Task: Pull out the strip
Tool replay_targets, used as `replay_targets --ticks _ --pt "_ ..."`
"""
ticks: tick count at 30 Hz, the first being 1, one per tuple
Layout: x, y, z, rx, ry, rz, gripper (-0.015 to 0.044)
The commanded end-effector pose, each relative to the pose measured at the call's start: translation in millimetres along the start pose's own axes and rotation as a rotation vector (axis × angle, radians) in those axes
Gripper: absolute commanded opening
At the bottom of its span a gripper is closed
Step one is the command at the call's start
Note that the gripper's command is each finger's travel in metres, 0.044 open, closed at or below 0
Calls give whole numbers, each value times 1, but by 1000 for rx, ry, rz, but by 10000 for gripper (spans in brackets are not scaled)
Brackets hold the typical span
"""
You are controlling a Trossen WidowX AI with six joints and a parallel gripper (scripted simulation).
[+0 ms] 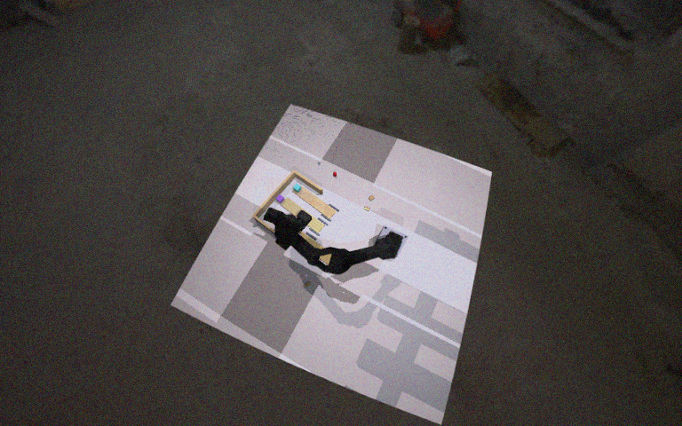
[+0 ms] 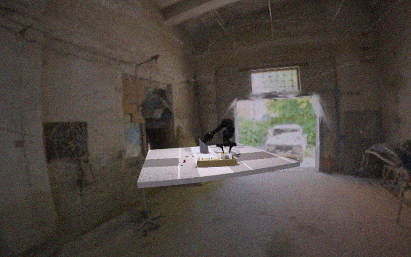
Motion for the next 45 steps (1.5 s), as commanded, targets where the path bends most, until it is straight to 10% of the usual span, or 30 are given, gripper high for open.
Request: replay_targets --ticks 1,25,40,45 --pt "0 0 -7 2 3 -4 250" --pt "-1 0 -42 4 4 -4 250" --pt "-1 0 -39 5 6 1 0" --pt "-7 -8 -31 1 3 3 0"
Point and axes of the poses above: the point midway between the two fingers, 35 mm back from their tips, its own z axis back along the fingers, its own y axis across the jaws, x = y × z, the point moved 9 cm from there along z, back along the fingers, and after that the axes turned 14 degrees about -z, right-handed, at the moved point
